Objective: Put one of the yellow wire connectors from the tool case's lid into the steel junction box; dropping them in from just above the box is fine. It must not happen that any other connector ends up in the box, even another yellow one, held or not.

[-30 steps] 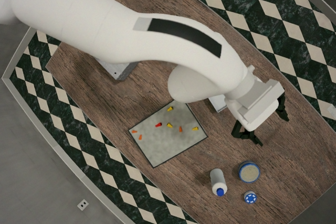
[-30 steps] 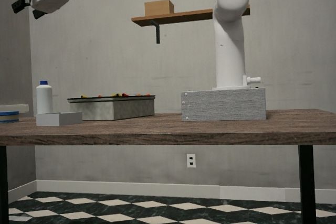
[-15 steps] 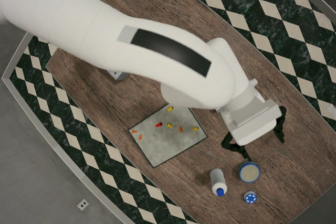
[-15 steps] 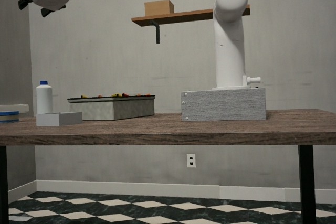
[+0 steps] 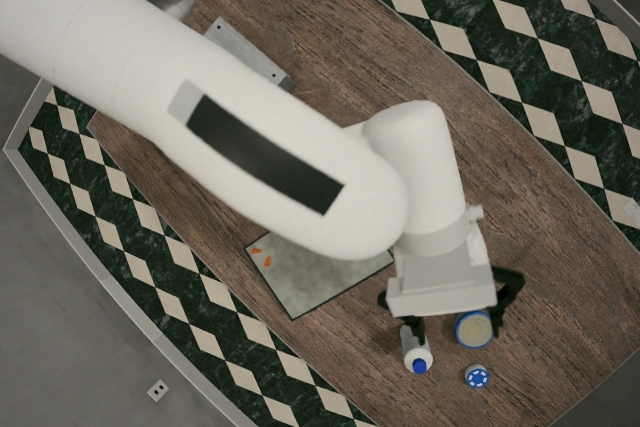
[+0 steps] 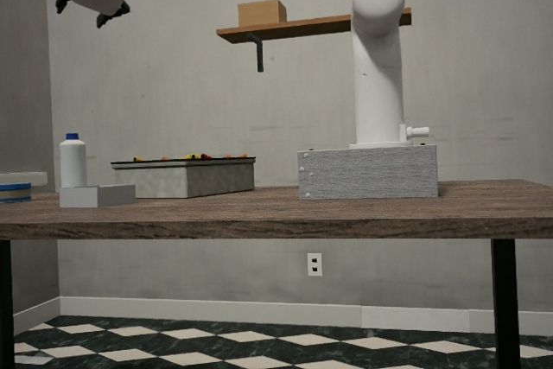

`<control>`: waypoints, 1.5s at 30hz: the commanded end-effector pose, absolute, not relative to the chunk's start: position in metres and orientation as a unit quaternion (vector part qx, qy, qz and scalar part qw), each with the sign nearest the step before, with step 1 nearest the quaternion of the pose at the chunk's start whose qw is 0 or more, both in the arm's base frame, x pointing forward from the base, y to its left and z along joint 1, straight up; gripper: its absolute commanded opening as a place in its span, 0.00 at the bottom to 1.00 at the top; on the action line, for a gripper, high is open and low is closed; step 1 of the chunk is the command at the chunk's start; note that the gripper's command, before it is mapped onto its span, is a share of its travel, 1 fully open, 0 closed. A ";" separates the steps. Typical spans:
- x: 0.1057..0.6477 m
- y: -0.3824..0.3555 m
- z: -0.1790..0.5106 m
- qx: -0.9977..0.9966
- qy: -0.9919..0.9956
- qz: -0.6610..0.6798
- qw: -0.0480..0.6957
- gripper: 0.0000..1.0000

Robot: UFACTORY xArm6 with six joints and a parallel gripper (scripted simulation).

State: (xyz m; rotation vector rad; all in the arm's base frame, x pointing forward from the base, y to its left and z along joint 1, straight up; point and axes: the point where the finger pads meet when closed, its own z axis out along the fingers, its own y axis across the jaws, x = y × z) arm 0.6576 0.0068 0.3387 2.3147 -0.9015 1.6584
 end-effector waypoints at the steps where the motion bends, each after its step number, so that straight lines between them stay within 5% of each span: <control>1: 0.649 -0.025 0.346 0.758 -0.367 0.532 0.089 1.00; 23: 0.557 -0.125 0.321 0.678 -0.641 0.343 0.105 1.00; 45: 0.475 -0.111 0.291 0.619 -0.775 0.117 0.051 1.00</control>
